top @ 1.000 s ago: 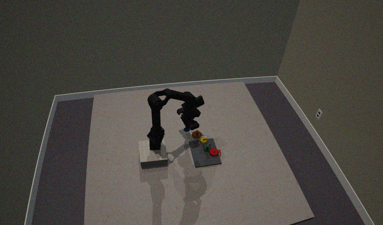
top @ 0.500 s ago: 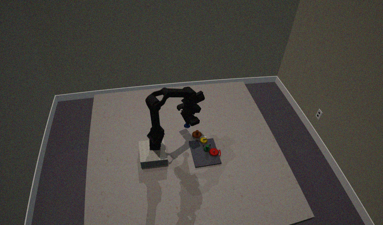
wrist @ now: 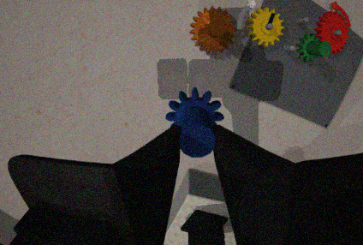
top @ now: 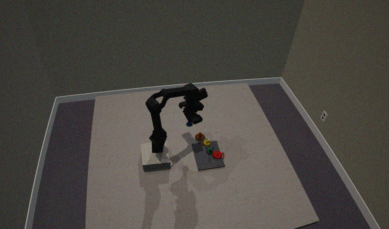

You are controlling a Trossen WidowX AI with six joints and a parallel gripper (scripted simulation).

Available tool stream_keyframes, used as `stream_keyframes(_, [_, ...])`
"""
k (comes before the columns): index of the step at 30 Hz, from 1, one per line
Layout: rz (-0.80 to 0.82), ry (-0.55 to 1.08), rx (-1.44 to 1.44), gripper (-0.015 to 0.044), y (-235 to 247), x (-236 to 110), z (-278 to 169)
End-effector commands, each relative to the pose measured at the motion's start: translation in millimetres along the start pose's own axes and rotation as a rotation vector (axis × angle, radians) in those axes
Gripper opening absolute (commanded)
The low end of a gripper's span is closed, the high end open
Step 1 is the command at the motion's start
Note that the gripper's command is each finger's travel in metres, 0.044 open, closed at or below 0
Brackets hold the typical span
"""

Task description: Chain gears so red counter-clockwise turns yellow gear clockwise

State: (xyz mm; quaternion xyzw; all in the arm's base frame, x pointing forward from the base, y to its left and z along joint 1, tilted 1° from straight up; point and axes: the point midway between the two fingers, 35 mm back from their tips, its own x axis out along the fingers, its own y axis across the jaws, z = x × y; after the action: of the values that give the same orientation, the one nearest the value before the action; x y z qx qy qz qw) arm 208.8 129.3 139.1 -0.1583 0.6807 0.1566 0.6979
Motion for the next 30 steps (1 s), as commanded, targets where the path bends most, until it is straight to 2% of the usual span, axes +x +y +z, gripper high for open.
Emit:
stream_keyframes(1, [0.001,-0.010,0.003,0.0000,0,-11,-2])
stream_keyframes(30, [-0.002,-0.010,0.005,0.0000,-50,20,31])
